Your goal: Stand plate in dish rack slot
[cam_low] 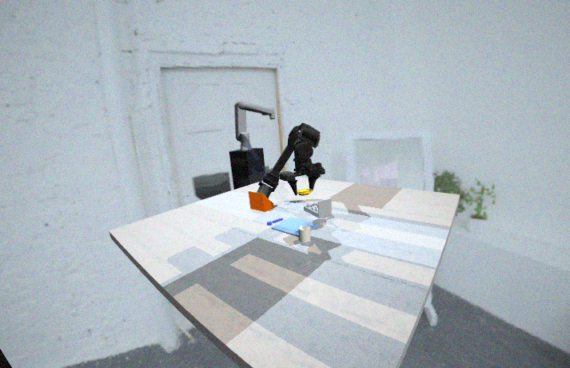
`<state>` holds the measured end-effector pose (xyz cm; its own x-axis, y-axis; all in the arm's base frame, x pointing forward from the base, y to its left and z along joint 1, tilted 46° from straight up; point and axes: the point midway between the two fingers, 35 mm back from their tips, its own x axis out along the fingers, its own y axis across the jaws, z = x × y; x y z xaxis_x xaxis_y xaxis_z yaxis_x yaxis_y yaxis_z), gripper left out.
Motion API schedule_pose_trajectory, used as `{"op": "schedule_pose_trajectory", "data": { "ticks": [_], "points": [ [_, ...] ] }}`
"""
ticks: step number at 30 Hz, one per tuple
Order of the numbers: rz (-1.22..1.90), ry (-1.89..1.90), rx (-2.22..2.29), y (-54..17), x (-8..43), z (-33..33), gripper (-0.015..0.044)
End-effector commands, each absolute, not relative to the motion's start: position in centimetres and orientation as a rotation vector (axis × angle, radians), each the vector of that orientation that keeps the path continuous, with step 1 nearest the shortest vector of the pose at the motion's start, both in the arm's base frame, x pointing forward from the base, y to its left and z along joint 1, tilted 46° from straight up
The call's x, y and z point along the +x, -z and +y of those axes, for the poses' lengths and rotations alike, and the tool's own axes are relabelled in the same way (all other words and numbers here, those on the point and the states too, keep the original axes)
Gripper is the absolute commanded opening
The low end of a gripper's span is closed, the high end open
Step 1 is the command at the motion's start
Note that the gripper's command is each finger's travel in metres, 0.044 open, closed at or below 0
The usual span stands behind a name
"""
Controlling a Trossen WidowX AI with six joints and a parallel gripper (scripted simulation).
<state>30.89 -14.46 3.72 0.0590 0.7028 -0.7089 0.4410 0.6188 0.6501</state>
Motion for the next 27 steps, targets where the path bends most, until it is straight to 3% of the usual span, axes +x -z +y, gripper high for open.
{"op": "schedule_pose_trajectory", "data": {
  "ticks": [1, 27],
  "points": [
    [1.609, -0.168, 1.083, -5.0, 30.4, -13.2, 0.0000],
    [1.717, 0.606, 1.736, -12.7, 25.1, -5.2, 0.0000]
  ]
}}
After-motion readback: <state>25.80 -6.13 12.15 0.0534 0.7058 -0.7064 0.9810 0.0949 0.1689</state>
